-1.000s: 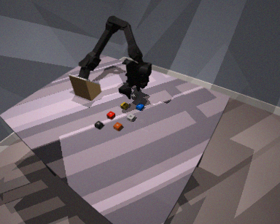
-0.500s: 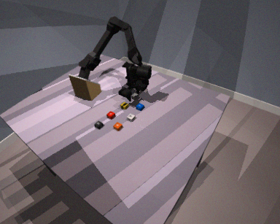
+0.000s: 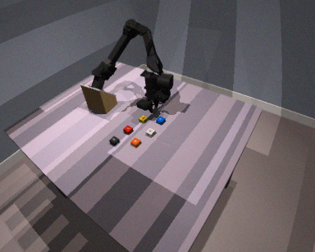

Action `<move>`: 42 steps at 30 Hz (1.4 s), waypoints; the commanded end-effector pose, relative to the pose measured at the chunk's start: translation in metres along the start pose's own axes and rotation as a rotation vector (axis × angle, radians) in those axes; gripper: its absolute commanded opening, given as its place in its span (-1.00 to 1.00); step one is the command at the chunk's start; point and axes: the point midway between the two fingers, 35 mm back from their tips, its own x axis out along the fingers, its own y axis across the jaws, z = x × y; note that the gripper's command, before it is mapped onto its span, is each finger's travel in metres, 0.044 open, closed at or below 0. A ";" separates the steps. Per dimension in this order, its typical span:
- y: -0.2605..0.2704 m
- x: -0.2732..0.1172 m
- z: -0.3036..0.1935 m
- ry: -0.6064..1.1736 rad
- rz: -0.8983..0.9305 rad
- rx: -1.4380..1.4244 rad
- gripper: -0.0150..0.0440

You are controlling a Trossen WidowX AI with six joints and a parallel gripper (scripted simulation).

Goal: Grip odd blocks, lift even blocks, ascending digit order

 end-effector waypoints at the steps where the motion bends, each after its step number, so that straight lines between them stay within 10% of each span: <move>1: 0.000 0.000 0.000 0.000 0.003 0.006 -0.08; 28: 0.000 0.000 0.000 0.000 0.003 0.006 -0.08; 38: 0.000 0.000 0.000 0.000 0.003 0.006 0.81; 42: 0.000 -0.011 0.001 0.000 0.001 0.006 0.86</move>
